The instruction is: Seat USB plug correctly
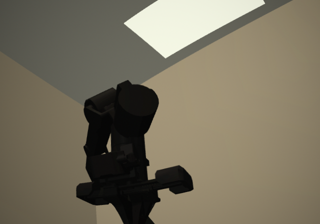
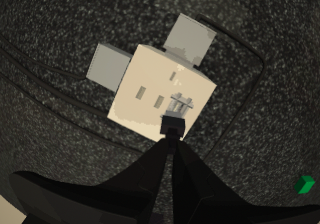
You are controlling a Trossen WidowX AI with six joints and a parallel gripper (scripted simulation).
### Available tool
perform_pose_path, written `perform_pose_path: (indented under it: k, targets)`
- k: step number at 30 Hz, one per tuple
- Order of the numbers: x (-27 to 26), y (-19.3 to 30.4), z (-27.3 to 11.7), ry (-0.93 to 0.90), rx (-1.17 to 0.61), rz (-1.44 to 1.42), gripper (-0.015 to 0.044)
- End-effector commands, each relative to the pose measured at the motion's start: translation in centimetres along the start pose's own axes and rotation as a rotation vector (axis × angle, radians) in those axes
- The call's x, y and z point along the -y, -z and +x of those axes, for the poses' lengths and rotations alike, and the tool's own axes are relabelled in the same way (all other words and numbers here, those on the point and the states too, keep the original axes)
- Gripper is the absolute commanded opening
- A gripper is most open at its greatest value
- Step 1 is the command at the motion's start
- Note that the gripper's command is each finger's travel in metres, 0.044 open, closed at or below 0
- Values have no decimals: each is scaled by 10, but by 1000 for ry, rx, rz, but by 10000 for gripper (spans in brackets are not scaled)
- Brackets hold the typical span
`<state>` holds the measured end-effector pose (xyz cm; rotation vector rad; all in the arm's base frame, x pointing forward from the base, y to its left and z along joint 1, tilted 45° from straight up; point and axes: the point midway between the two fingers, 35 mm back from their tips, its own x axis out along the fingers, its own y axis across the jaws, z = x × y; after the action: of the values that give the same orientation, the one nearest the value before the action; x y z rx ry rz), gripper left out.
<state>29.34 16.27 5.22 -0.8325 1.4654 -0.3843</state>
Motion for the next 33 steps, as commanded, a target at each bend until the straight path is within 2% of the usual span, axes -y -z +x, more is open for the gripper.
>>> perform_pose_path:
  k: [1, 33]
  targets:
    - [0, 0, 0, -2, 1, -95, 0]
    - [0, 0, 0, -1, 2, -933, 0]
